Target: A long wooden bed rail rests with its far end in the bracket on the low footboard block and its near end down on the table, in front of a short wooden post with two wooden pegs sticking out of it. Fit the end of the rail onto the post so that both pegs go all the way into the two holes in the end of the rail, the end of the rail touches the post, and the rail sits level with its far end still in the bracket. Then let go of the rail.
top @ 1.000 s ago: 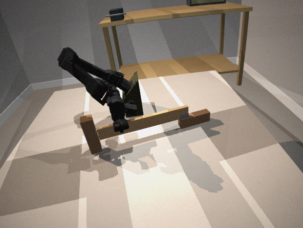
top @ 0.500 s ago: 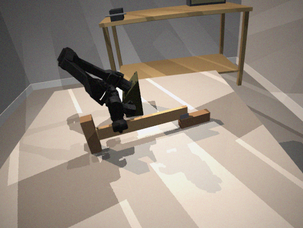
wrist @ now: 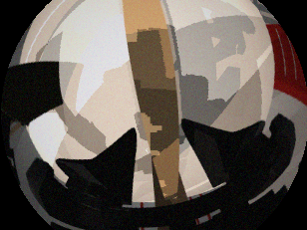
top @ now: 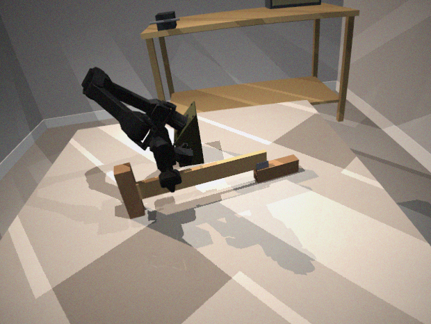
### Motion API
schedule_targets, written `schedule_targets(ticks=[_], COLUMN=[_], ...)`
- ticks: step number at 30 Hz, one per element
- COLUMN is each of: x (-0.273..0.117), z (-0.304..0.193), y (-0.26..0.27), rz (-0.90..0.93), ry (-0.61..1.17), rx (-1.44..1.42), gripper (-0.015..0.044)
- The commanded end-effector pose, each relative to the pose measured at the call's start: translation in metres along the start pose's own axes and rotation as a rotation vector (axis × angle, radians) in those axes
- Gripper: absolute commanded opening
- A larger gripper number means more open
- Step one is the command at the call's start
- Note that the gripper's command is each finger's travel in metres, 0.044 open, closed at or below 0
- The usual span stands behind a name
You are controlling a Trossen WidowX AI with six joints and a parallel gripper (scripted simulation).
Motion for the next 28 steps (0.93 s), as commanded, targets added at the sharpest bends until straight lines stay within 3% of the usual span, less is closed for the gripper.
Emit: schedule_targets(ticks=[1, 4, 9, 14, 28], x=[0.0, 0.0, -0.001, -0.029, -0.03], z=[0.0, 0.0, 0.001, 0.029, 0.03], y=[0.0, 0.0, 0.0, 0.005, 0.005], rz=[0.0, 0.0, -0.001, -0.006, -0.006], ry=[0.001, 0.001, 0.0, -0.002, -0.002], rx=[0.001, 0.001, 0.001, -0.001, -0.001], gripper=[0.0367, 0.044, 0.044, 0.044, 0.044])
Point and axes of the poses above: the point midway between the two fingers, 35 mm back from their tips, its own x axis out along the fingers, its own y axis across the jaws, z = x × y, the point moved 2 cm from there along -x, back along the fingers, and after that the axes turned 9 degrees about x, right-handed, at the moved point
